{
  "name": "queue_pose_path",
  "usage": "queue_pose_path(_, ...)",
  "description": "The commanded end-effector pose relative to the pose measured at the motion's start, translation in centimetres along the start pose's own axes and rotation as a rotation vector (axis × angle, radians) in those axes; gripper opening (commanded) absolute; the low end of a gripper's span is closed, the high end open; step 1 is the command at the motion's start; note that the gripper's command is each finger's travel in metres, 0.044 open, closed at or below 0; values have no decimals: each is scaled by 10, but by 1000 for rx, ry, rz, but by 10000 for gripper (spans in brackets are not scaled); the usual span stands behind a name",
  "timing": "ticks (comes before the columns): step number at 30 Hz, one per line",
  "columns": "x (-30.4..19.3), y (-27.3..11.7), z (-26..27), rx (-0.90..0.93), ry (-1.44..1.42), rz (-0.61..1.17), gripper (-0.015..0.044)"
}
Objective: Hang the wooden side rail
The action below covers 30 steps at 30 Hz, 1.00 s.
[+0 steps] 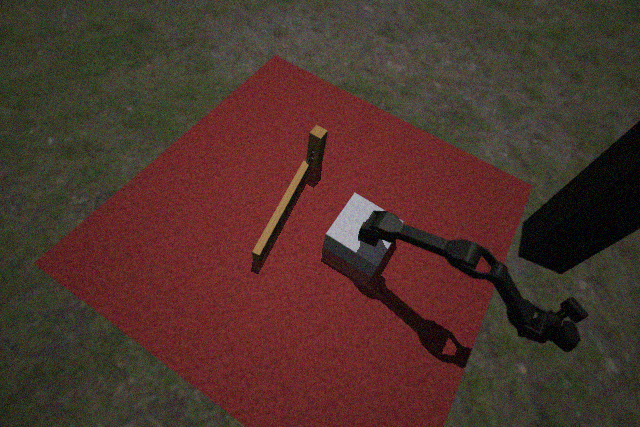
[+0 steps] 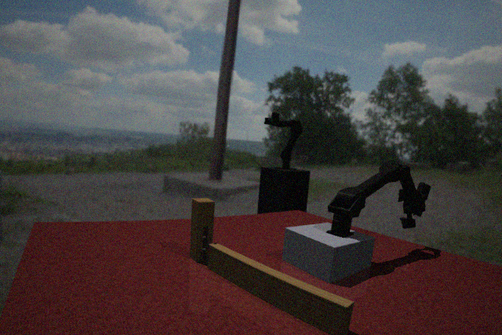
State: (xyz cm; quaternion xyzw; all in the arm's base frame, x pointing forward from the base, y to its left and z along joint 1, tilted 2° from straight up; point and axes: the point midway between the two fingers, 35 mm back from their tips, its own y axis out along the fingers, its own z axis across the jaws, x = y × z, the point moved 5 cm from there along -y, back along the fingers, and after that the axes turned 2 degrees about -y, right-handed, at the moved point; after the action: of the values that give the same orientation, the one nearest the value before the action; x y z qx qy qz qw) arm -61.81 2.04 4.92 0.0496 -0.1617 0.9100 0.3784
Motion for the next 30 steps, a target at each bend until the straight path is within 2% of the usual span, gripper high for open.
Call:
queue_pose_path(1, 1, 0, 3, 0, 0, 0, 426)
queue_pose_path(2, 3, -1, 8, 0, 0, 0, 440)
queue_pose_path(15, 26, -50, 165, 0, 0, 0, 440)
queue_pose_path(19, 34, -56, 155, 3, -15, -26, 440)
queue_pose_path(30, 112, -196, 104, -157, -124, -321, 440)
